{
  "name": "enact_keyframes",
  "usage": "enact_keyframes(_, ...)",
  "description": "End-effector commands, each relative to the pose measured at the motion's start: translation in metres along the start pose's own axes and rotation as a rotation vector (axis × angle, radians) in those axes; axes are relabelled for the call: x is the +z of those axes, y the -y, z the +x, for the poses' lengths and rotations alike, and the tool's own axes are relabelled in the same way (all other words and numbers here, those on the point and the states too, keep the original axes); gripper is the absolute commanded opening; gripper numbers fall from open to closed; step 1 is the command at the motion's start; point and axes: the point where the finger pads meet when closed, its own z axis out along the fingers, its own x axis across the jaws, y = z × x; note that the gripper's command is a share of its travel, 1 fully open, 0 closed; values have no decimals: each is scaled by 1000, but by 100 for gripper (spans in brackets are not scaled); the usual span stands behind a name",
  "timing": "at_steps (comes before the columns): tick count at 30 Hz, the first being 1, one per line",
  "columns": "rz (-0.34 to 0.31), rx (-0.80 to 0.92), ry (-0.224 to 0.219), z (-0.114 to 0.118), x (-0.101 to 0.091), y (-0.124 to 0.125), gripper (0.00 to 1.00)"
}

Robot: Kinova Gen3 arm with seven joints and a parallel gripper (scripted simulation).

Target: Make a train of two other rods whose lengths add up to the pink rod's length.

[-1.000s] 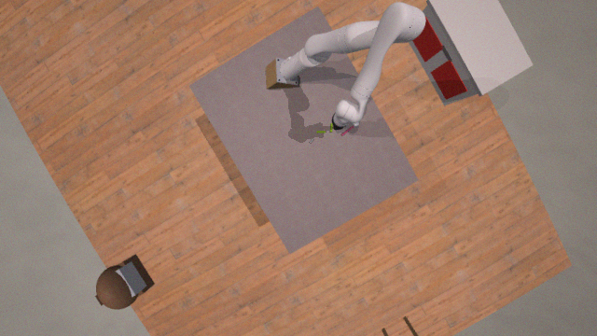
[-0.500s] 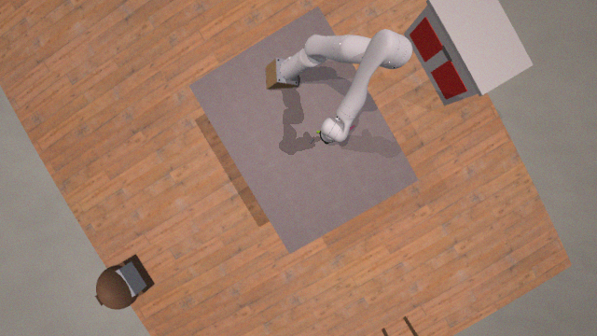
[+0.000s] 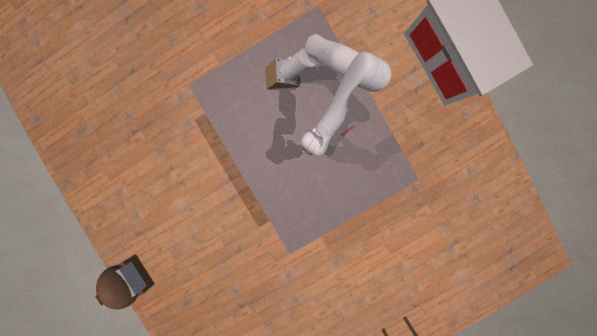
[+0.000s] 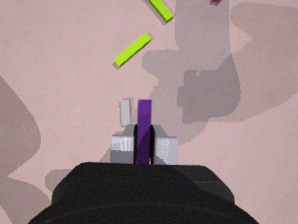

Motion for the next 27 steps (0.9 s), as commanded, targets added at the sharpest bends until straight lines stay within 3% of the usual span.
enact_keyframes(1,6,-11,-2,-7,3,-12,24)
enact_keyframes(10,6,-84,-4,-17,4,-32,24)
enact_keyframes(27,6,-89,-4,-17,4,-33,24)
